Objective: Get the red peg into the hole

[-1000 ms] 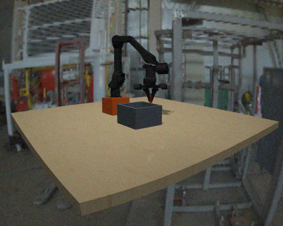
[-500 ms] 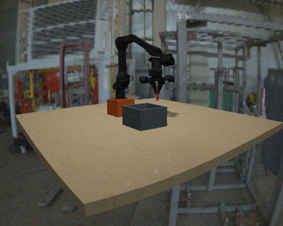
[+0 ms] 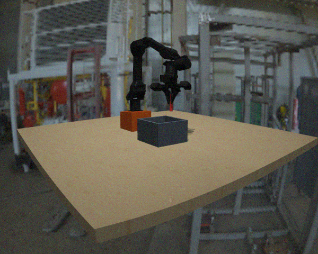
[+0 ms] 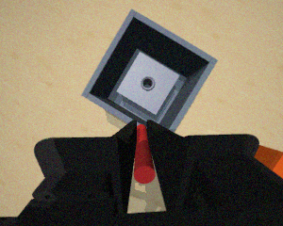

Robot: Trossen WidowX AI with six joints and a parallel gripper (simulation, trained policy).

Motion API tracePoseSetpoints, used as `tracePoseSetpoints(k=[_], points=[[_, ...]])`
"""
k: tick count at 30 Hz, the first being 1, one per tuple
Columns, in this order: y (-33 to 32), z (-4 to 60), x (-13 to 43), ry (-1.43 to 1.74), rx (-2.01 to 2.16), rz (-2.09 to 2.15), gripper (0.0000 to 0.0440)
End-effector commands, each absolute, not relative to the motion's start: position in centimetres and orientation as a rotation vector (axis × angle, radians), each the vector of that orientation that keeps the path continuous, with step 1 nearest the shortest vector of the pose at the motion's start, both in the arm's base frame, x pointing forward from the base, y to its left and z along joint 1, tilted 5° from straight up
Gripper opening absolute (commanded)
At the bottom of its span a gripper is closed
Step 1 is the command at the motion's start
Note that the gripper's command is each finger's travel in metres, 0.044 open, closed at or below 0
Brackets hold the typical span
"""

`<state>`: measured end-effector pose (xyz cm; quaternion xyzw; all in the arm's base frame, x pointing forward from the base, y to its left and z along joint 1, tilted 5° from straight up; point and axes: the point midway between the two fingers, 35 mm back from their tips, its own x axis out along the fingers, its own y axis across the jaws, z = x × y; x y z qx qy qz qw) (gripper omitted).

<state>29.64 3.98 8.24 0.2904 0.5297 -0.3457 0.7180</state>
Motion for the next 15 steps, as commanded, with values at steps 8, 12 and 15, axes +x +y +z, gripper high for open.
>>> tracePoseSetpoints(k=[8,12,15], points=[[0.2,7.6,31.7,1.165,0.696,-0.818,0.0001],[-1.0,7.1,32.3,1.17,0.717,-0.838,0.0005],[-1.8,6.5,32.6,1.178,0.732,-0.85,0.0008]])
